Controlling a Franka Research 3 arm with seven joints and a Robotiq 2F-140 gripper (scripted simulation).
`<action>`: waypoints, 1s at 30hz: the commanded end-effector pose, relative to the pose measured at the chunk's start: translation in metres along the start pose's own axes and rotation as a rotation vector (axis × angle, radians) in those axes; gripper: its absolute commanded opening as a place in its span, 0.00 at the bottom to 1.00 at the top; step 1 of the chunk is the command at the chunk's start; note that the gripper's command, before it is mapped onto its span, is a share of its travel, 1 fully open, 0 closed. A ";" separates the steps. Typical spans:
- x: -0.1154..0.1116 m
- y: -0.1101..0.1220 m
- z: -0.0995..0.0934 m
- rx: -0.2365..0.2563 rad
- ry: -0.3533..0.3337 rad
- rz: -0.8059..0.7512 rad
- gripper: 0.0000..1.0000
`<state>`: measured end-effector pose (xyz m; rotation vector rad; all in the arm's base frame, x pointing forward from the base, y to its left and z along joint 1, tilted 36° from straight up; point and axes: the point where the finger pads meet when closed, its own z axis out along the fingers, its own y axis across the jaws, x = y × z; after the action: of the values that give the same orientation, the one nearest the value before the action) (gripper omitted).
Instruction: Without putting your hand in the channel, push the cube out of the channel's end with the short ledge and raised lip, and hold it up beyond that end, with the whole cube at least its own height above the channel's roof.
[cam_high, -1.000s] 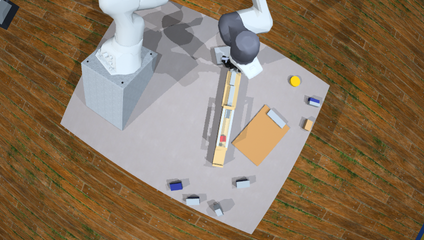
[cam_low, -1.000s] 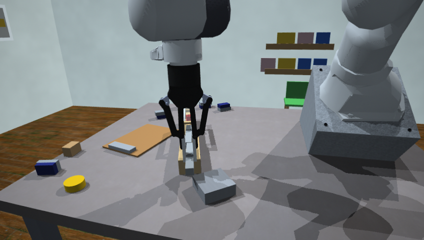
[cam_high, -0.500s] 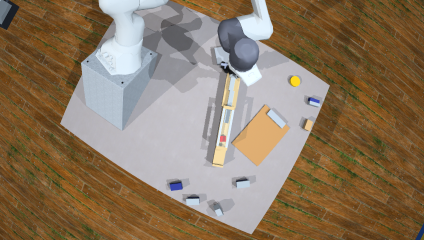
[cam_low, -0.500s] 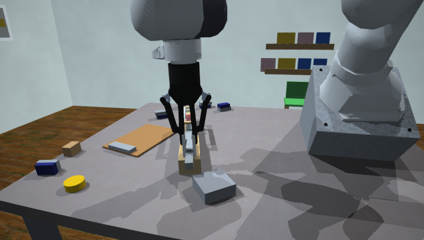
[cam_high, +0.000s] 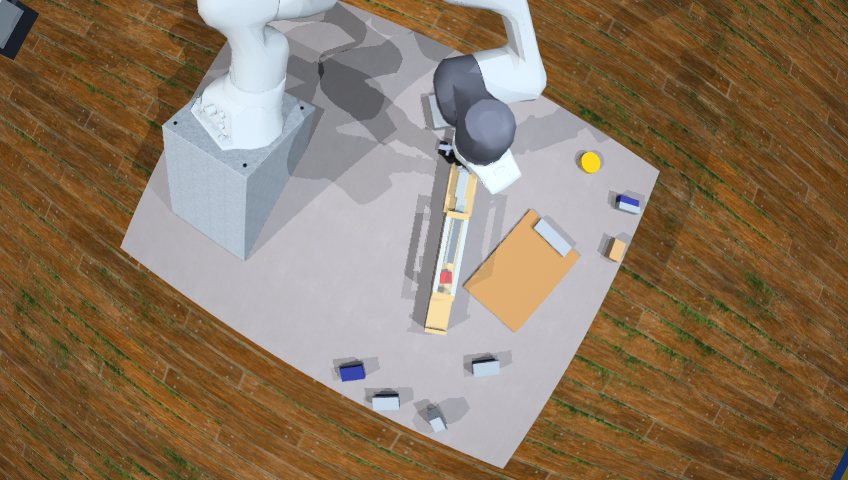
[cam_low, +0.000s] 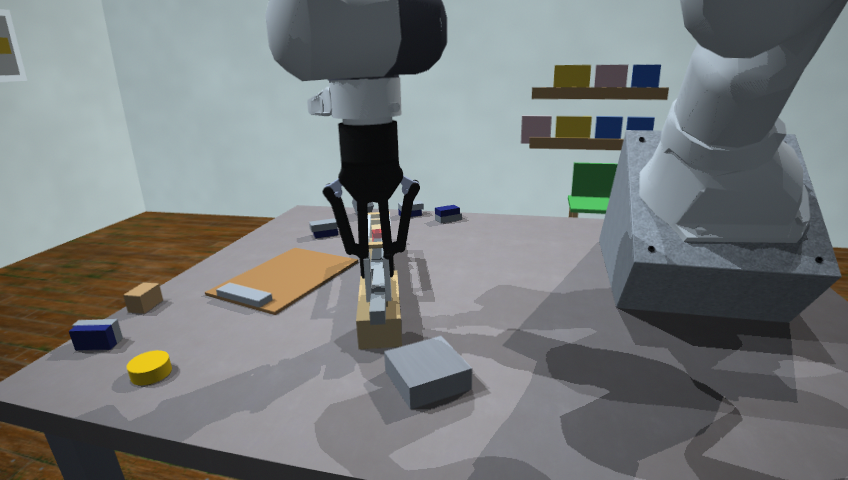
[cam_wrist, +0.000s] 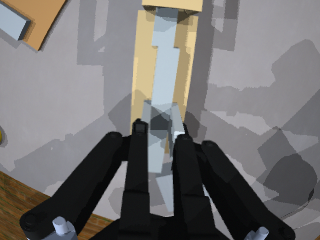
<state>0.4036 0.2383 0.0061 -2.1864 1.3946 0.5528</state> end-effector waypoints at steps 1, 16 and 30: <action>0.015 -0.003 -0.002 0.003 0.009 -0.022 0.00; 0.052 -0.004 -0.002 0.003 0.009 -0.022 0.00; 0.076 -0.005 -0.003 0.003 0.009 -0.022 0.00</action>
<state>0.4340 0.1892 -0.0327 -2.1908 1.3895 0.5472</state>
